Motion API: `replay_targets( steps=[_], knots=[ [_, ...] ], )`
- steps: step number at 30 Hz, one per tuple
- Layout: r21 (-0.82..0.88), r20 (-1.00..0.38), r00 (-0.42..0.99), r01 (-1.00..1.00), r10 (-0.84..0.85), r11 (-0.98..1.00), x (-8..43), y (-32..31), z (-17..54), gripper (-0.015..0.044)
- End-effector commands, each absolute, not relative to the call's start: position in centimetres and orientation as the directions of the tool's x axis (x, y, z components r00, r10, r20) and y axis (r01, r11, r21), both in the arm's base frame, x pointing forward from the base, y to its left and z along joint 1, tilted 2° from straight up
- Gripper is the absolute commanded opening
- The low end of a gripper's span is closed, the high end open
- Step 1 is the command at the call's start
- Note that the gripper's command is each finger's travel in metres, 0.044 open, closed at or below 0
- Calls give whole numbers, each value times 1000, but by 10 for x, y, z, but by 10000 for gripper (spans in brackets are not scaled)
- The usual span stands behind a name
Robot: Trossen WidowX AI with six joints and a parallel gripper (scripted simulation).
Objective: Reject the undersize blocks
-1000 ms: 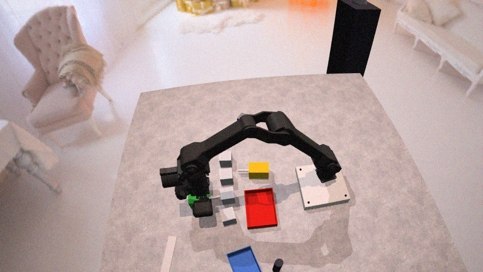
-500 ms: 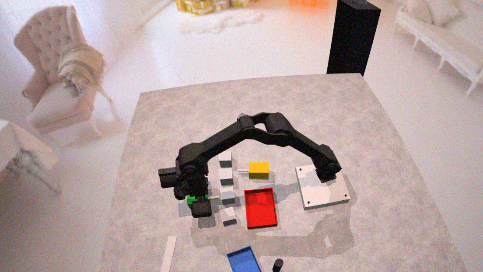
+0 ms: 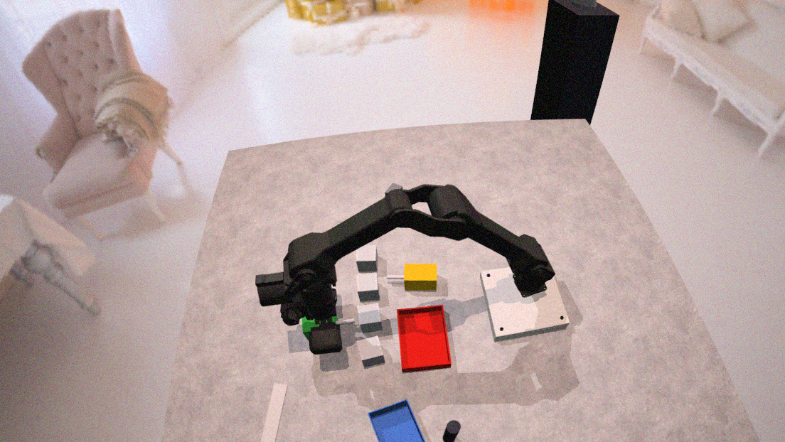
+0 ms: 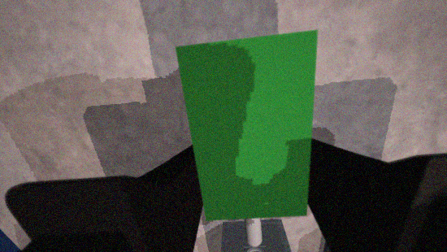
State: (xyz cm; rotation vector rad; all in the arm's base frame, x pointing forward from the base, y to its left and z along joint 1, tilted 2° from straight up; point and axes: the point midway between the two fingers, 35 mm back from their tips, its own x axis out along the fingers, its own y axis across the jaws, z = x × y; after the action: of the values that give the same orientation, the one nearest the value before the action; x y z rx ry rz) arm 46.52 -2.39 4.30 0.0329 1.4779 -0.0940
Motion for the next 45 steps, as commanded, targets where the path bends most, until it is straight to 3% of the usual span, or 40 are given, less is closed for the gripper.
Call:
replay_targets(
  steps=[1, 39, 45],
  knots=[
    [-38, -993, 108, 80, -47, 996, 470, -25, 49, 0],
    [-38, -998, 46, 79, -41, 996, 461, -22, 73, 0],
    [-38, -999, 25, 78, -40, 996, 457, -21, 113, 0]
  ],
)
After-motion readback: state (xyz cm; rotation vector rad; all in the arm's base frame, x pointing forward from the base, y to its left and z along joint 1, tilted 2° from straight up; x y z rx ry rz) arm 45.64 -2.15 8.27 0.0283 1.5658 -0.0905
